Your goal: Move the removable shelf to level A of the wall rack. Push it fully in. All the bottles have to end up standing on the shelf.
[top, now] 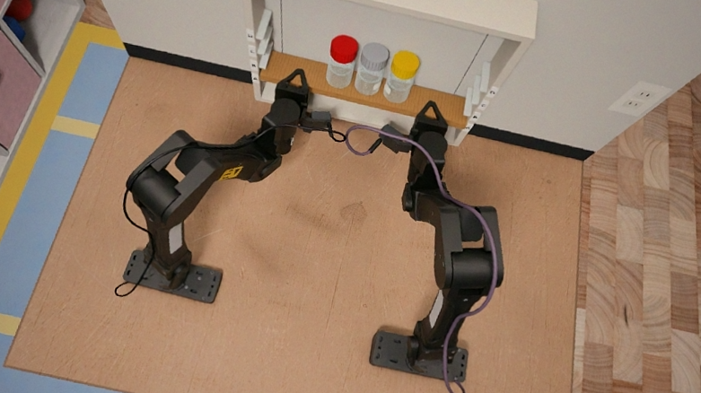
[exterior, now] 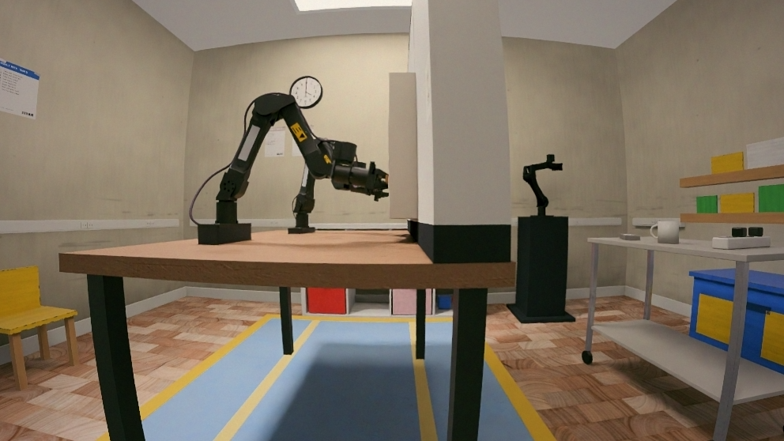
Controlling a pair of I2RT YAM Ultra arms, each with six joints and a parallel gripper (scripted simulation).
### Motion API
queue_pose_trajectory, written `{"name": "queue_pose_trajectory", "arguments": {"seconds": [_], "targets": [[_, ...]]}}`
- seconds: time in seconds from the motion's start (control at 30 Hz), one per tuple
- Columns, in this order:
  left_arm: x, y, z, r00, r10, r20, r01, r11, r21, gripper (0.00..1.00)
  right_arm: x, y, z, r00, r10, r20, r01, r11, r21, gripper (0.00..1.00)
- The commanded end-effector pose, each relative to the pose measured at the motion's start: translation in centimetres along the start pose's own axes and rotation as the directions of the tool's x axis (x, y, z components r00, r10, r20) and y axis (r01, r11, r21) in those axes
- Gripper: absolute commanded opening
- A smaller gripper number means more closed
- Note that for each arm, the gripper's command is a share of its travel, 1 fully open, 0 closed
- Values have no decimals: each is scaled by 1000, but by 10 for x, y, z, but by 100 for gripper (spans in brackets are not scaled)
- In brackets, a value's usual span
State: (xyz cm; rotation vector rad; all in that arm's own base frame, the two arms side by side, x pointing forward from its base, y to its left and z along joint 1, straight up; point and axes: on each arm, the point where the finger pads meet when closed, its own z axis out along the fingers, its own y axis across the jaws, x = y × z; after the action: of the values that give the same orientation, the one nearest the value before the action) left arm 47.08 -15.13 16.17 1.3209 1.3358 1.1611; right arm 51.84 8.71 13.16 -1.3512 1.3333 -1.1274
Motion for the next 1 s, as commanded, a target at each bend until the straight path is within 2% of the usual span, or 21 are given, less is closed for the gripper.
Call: {"name": "queue_pose_trajectory", "arguments": {"seconds": [0.0, 0.9, 0.97], "targets": [[2, 63, 3, 1000, -18, -13, 16, 988, -154, 0, 3, -74, 3, 1000, 13, -1, -13, 984, 179, 0], [2, 65, 2, 1000, -18, -13, 16, 988, -154, 0, 3, -74, 3, 1000, 13, -1, -13, 984, 179, 0], [2, 56, 4, 1000, -18, -13, 16, 988, -154, 0, 2, -65, 4, 1000, 13, -1, -13, 984, 179, 0]]}}
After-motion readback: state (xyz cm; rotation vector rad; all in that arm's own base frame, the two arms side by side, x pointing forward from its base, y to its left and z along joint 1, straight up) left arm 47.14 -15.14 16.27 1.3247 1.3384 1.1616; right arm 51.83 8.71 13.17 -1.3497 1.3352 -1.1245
